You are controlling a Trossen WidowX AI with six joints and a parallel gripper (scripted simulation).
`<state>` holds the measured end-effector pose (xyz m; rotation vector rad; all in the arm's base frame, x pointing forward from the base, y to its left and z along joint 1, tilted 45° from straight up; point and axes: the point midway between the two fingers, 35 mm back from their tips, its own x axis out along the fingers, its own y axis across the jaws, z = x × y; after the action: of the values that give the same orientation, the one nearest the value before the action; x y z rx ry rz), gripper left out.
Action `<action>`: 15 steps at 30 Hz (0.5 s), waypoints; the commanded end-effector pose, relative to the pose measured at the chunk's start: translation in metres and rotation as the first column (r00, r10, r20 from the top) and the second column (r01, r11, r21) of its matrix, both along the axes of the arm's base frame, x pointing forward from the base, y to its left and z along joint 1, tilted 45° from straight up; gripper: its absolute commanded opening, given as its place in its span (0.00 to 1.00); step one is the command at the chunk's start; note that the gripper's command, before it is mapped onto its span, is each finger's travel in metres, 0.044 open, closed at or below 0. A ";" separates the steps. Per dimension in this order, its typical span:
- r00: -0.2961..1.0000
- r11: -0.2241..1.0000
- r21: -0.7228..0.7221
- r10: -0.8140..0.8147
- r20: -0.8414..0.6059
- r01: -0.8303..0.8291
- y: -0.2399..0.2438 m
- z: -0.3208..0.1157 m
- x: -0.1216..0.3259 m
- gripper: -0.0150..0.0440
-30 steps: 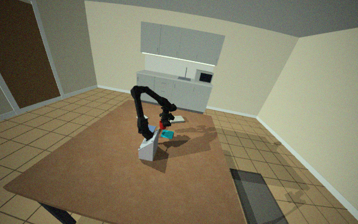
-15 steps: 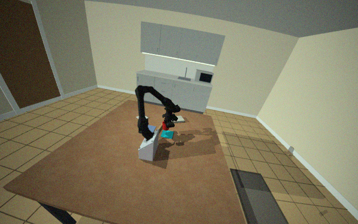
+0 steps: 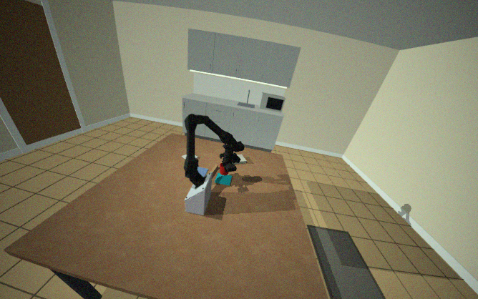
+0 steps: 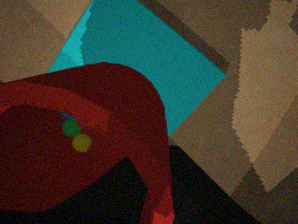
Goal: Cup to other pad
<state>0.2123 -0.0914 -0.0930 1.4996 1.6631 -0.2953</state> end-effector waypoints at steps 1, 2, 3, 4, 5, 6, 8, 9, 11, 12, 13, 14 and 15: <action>1.000 1.000 0.000 0.002 -0.001 -0.002 0.003 -0.005 0.000 0.25; 1.000 1.000 0.000 0.002 -0.001 -0.002 0.005 -0.006 0.000 0.25; 1.000 1.000 0.000 0.002 -0.001 -0.002 0.006 -0.008 0.000 0.25; 1.000 1.000 0.000 0.002 -0.001 -0.002 0.007 -0.009 0.000 0.25; 1.000 1.000 0.000 0.002 -0.001 -0.002 0.008 -0.010 0.001 0.25; 1.000 1.000 0.000 0.002 -0.001 -0.002 0.009 -0.011 0.001 0.25; 1.000 1.000 0.000 0.002 -0.001 -0.002 0.011 -0.014 0.001 0.25; 1.000 1.000 0.000 0.002 -0.001 -0.002 0.012 -0.015 0.001 0.25; 1.000 1.000 0.000 0.002 -0.001 -0.002 0.015 -0.018 0.001 0.25; 1.000 1.000 0.000 0.002 -0.001 -0.002 0.016 -0.019 0.002 0.25; 1.000 1.000 0.000 0.002 -0.001 -0.002 0.017 -0.020 0.002 0.25; 1.000 1.000 0.000 0.002 -0.001 -0.002 0.018 -0.021 0.002 0.25; 1.000 1.000 0.000 0.002 -0.001 -0.002 0.019 -0.022 0.002 0.25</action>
<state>0.2140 -0.0769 -0.1112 1.4912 1.6660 -0.2953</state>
